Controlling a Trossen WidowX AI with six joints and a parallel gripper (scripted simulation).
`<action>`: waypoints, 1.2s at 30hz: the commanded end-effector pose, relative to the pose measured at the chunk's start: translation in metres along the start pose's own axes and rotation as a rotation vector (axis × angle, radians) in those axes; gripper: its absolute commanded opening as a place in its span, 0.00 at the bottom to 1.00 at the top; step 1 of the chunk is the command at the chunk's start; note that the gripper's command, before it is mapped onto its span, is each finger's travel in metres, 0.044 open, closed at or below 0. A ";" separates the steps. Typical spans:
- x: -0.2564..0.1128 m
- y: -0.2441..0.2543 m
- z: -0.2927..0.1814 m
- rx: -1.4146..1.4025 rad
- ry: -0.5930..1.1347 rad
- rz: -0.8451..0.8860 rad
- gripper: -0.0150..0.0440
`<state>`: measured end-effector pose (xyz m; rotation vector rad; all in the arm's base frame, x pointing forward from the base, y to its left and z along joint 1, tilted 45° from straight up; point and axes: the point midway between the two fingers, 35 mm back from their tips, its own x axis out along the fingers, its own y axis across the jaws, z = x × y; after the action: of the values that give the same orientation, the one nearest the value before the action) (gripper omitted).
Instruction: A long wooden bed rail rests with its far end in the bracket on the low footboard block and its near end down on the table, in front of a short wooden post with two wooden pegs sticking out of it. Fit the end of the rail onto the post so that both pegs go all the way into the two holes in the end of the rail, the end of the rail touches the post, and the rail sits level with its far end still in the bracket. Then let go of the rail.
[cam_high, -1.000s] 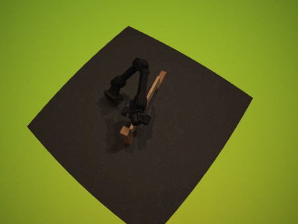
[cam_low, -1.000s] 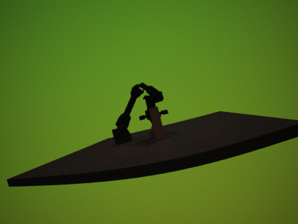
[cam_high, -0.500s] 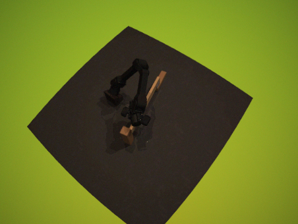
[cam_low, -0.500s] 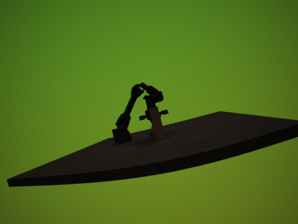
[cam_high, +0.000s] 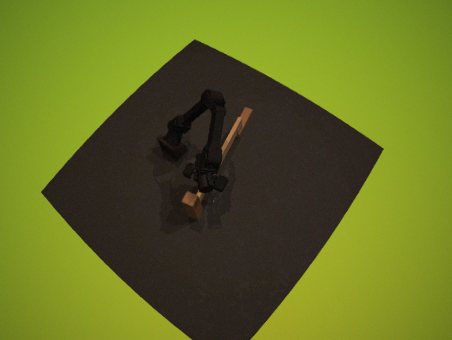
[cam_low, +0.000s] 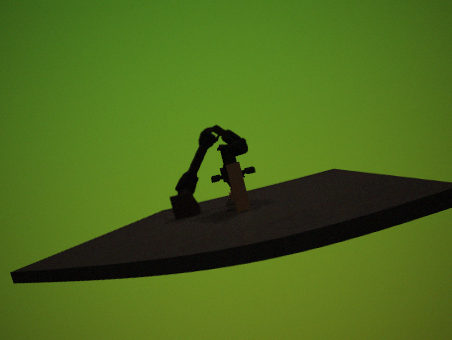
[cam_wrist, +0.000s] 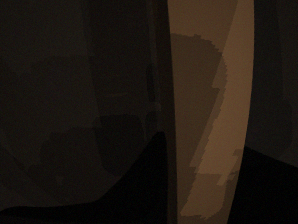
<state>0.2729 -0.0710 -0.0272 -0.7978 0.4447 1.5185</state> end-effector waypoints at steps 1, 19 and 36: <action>-0.003 -0.002 -0.004 -0.003 0.007 -0.009 0.25; -0.003 -0.002 -0.009 -0.003 0.008 -0.009 0.25; -0.003 -0.002 -0.012 -0.003 0.008 -0.009 0.25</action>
<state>0.2749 -0.0771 -0.0329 -0.7974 0.4439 1.5188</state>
